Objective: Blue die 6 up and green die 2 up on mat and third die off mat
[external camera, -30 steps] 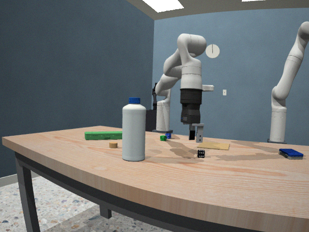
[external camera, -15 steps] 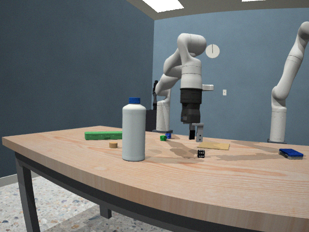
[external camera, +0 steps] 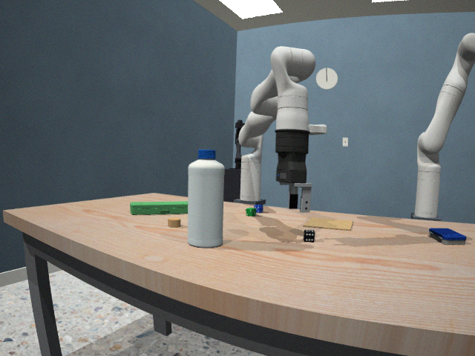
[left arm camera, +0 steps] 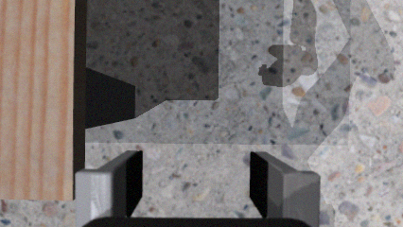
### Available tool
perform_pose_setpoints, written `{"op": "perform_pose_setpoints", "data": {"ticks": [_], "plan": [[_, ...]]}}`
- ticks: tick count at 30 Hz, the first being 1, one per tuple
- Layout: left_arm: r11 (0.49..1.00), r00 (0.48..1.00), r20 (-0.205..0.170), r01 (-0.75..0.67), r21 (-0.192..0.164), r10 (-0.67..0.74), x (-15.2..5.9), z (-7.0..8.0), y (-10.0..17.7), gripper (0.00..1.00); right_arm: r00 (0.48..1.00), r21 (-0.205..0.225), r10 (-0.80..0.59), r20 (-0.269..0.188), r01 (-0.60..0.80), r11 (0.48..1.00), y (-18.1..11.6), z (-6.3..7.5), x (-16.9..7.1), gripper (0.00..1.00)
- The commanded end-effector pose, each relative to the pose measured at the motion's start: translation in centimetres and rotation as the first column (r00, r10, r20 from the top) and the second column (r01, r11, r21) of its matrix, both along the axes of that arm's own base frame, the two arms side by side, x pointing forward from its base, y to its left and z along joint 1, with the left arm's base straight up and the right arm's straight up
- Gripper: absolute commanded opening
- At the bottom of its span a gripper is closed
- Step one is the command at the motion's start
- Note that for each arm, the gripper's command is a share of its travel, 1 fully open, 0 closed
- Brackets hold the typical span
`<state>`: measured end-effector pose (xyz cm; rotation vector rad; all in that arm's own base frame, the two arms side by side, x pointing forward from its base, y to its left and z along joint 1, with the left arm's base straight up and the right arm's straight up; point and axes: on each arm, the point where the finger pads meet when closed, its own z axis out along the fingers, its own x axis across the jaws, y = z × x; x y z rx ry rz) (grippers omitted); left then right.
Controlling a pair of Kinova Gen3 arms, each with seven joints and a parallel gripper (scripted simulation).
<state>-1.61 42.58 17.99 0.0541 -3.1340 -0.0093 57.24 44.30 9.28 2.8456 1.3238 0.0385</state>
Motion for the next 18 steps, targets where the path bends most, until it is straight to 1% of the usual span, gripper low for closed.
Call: {"op": "perform_pose_setpoints", "data": {"ticks": [1, 11, 13, 18], "plan": [[1.0, 1.0, 0.007, 0.002, -0.006, -0.002, 0.2, 0.0, -0.1, 1.0, 1.0, 0.005, 0.016, -0.003, -0.016, 1.0, -0.6, 0.9, -0.2, 1.0], [1.0, 1.0, 0.007, 0.002, -0.006, -0.002, 0.2, 0.0, -0.1, 1.0, 0.997, 0.009, 0.083, -0.01, -0.083, 0.997, -2.3, 2.7, -1.4, 1.0], [1.0, 1.0, 0.007, 0.002, -0.006, -0.002, 0.2, 0.0, -0.1, 1.0, 0.997, 0.009, 0.083, -0.01, -0.083, 0.997, -2.3, 2.7, -1.4, 1.0], [1.0, 1.0, 0.007, 0.002, -0.006, -0.002, 0.2, 0.0, -0.1, 1.0, 0.992, 0.011, 0.125, -0.013, -0.125, 0.992, -3.6, 3.7, -2.5, 1.0]]}}
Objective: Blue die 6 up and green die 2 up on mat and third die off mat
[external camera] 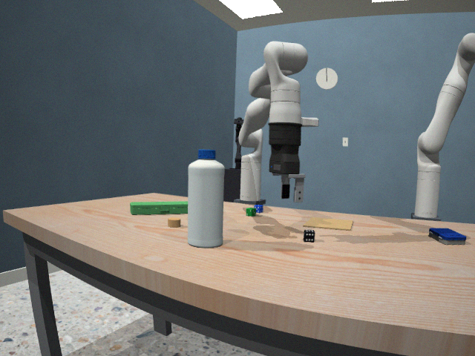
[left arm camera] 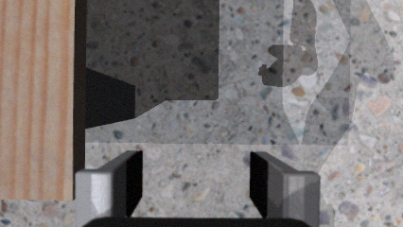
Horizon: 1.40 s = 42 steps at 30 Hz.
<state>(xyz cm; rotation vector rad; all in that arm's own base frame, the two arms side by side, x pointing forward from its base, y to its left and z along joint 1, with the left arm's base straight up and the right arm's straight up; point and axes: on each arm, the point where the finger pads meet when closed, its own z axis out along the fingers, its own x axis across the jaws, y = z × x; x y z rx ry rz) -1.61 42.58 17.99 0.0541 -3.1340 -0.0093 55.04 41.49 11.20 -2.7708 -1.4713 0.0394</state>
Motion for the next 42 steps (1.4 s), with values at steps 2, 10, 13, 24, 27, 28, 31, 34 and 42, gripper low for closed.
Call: {"op": "perform_pose_setpoints", "data": {"ticks": [2, 10, 13, 24, 27, 28, 31, 34, 42], "plan": [[1.0, 1.0, 0.007, 0.002, -0.006, -0.002, 0.2, 0.0, -0.1, 1.0, 0.999, 0.028, 0.03, 0.032, -0.031, 0.999, -1.1, 2.0, -0.6, 1.0], [1.0, 1.0, 0.007, 0.002, -0.006, -0.002, 0.2, 0.0, -0.1, 1.0, 0.995, 0.03, 0.097, 0.029, -0.098, 0.995, -3.3, 3.2, -2.9, 1.0], [1.0, 1.0, 0.007, 0.002, -0.006, -0.002, 0.2, 0.0, -0.1, 1.0, 0.994, 0.031, 0.108, 0.028, -0.108, 0.994, -3.7, 3.4, -3.4, 1.0], [1.0, 1.0, 0.007, 0.002, -0.006, -0.002, 0.2, 0.0, -0.1, 1.0, 0.972, 0.031, 0.233, 0.026, -0.234, 0.972, -8.4, 4.8, -9.2, 1.0], [1.0, 1.0, 0.007, 0.002, -0.006, -0.002, 0.2, 0.0, -0.1, 1.0, 0.963, 0.03, 0.267, 0.025, -0.268, 0.963, -9.8, 5.0, -11.0, 1.0], [1.0, 1.0, 0.007, 0.002, -0.006, -0.002, 0.2, 0.0, -0.1, 1.0, 0.963, 0.03, 0.267, 0.025, -0.268, 0.963, -9.8, 5.0, -11.0, 1.0], [1.0, 1.0, 0.007, 0.002, -0.006, -0.002, 0.2, 0.0, -0.1, 1.0, 0.957, 0.029, 0.289, 0.025, -0.29, 0.957, -10.8, 5.1, -12.3, 1.0], [1.0, 1.0, 0.007, 0.002, -0.006, -0.002, 0.2, 0.0, -0.1, 1.0, 0.946, 0.028, 0.322, 0.025, -0.322, 0.946, -12.3, 5.2, -14.2, 1.0], [1.0, 1.0, 0.007, 0.002, -0.006, -0.002, 0.2, 0.0, -0.1, 1.0, 0.917, 0.022, 0.398, 0.025, -0.399, 0.917, -16.0, 5.1, -19.0, 1.0]]}}
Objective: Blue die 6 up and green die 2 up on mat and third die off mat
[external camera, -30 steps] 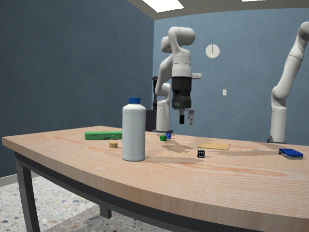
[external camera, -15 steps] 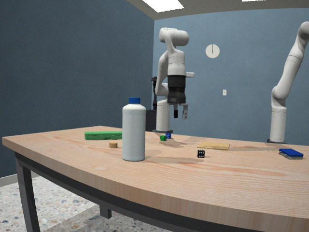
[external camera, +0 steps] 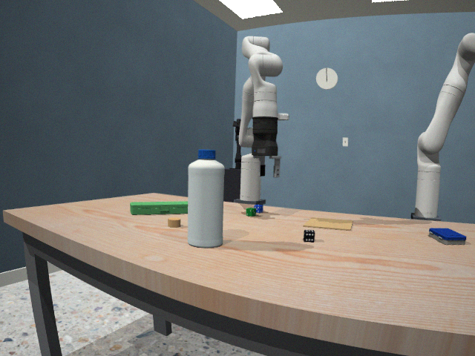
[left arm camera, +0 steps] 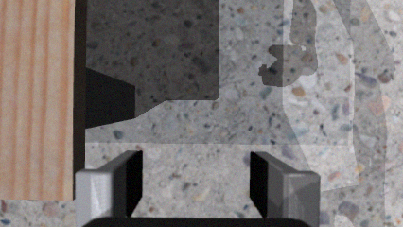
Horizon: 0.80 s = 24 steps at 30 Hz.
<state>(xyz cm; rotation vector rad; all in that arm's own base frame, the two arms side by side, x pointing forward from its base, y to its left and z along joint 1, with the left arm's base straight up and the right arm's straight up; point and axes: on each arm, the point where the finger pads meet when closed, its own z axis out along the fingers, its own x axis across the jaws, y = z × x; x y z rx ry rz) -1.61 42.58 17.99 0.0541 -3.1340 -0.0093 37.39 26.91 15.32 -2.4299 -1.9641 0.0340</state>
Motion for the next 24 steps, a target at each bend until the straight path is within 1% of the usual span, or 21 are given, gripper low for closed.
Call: {"op": "perform_pose_setpoints", "data": {"ticks": [1, 2, 4, 10, 16, 19, 21, 24], "plan": [[1.0, 1.0, 0.007, 0.002, -0.006, -0.002, 0.2, 0.0, -0.1, 1.0, 0.999, 0.013, 0.036, 0.024, -0.036, 0.999, -1.9, 1.0, -2.0, 1.0], [1.0, 1.0, 0.007, 0.002, -0.006, -0.002, 0.2, 0.0, -0.1, 1.0, 0.999, 0.012, 0.045, 0.024, -0.045, 0.999, -2.3, 0.9, -2.5, 1.0], [1.0, 1.0, 0.007, 0.002, -0.006, -0.002, 0.2, 0.0, -0.1, 1.0, 0.999, 0.012, 0.045, 0.024, -0.045, 0.999, -2.3, 0.9, -2.5, 1.0], [1.0, 1.0, 0.007, 0.002, -0.006, -0.002, 0.2, 0.0, -0.1, 1.0, 0.995, 0.008, 0.091, 0.026, -0.091, 0.996, -4.6, 0.7, -5.5, 1.0], [1.0, 1.0, 0.007, 0.002, -0.006, -0.002, 0.2, 0.0, -0.1, 1.0, 0.992, 0.004, 0.126, 0.027, -0.126, 0.992, -6.4, 0.4, -7.7, 1.0], [1.0, 1.0, 0.007, 0.002, -0.006, -0.002, 0.2, 0.0, -0.1, 1.0, 0.99, 0.002, 0.138, 0.027, -0.139, 0.99, -7.1, 0.3, -8.6, 1.0], [1.0, 1.0, 0.007, 0.002, -0.006, -0.002, 0.2, 0.0, -0.1, 1.0, 0.99, 0.002, 0.138, 0.027, -0.139, 0.99, -7.1, 0.3, -8.6, 1.0], [1.0, 1.0, 0.007, 0.002, -0.006, -0.002, 0.2, 0.0, -0.1, 1.0, 0.989, 0.001, 0.148, 0.028, -0.148, 0.989, -7.6, 0.2, -9.2, 1.0]]}}
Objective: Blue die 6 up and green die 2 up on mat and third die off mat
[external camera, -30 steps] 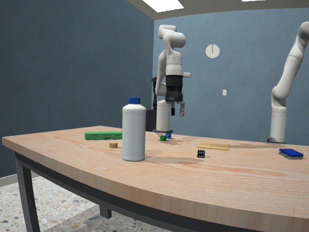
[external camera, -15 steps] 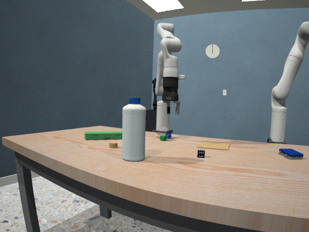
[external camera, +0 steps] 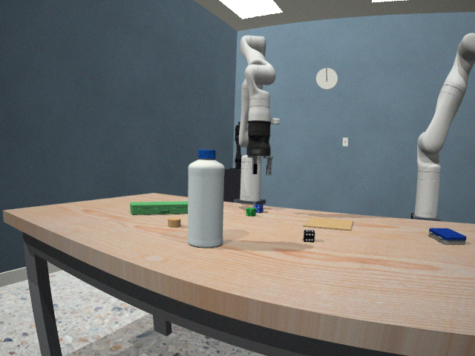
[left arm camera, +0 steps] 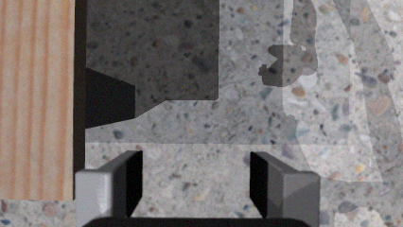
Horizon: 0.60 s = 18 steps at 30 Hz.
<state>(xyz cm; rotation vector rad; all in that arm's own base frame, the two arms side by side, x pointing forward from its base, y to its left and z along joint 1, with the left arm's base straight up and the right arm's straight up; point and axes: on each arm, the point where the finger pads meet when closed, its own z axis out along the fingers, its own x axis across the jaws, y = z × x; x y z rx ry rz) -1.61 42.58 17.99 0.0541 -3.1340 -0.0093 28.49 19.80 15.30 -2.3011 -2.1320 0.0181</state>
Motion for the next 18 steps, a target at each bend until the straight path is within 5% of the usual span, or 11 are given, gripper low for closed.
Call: {"op": "perform_pose_setpoints", "data": {"ticks": [1, 18], "plan": [[1.0, 1.0, 0.007, 0.002, -0.006, -0.002, 0.24, 0.05, -0.1, 1.0, 1.0, 0.004, 0.017, 0.012, -0.017, 1.0, -0.61, 0.17, -0.49, 1.0], [1.0, 1.0, 0.007, 0.002, -0.006, -0.002, 0.24, 0.05, -0.1, 1.0, 0.999, 0.002, 0.03, 0.012, -0.03, 1.0, -1.3, 0.03, -1.36, 1.0]]}}
